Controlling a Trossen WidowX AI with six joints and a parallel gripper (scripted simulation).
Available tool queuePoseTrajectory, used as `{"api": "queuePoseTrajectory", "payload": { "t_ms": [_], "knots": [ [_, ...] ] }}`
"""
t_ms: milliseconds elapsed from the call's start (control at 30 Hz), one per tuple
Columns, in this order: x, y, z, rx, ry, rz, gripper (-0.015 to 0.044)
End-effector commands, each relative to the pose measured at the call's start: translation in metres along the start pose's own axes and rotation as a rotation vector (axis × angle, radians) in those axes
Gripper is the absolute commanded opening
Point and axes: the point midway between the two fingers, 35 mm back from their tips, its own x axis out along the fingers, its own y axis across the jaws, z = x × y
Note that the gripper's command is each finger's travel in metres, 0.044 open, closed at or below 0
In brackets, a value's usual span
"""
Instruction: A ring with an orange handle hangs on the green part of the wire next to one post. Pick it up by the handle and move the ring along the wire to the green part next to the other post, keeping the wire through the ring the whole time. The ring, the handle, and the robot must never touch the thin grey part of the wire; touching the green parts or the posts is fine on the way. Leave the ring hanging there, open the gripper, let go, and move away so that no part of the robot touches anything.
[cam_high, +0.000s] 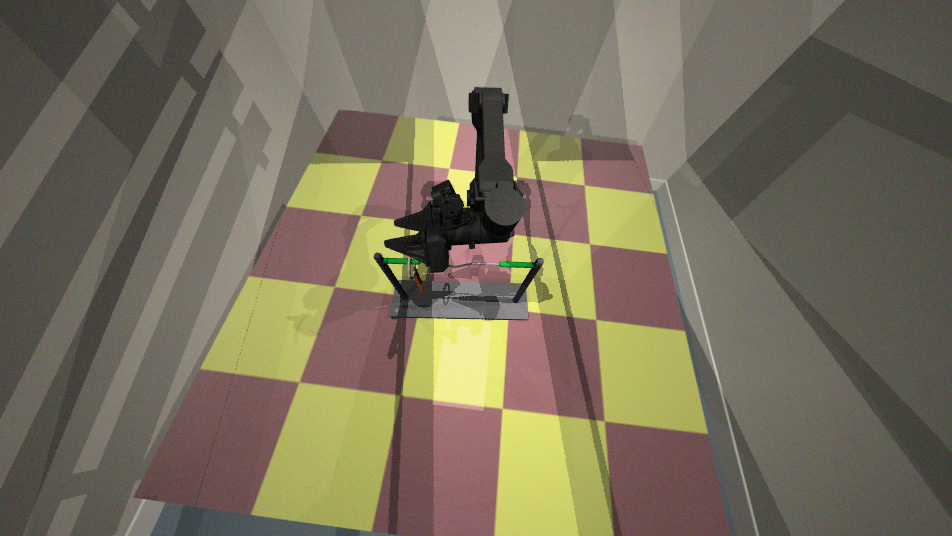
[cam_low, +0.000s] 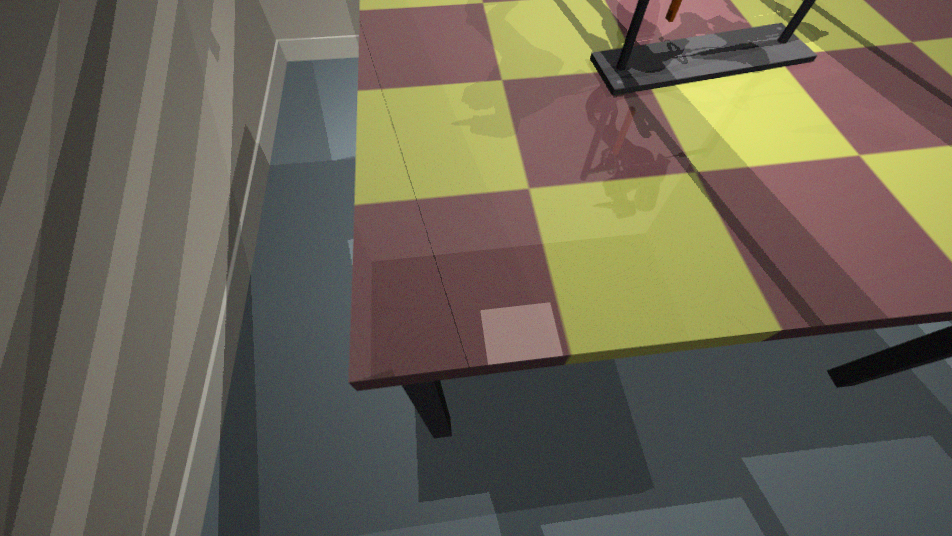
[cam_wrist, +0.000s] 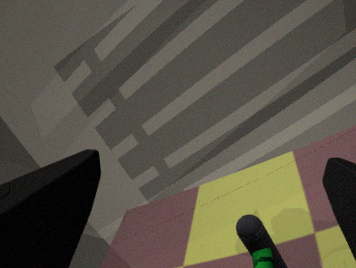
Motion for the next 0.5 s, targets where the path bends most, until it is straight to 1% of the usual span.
{"api": "queuePoseTrajectory", "payload": {
  "t_ms": [0,100,267,467],
  "knots": [
    [0.0,0.0,-0.001,-0.002,0.002,0.001,0.0374],
    [0.006,-0.001,-0.009,-0.036,0.025,0.01,0.0295],
    [0.027,-0.004,-0.019,-0.063,0.075,0.023,0.0164],
    [0.062,-0.011,-0.02,-0.045,0.127,0.038,0.016]
  ]
}}
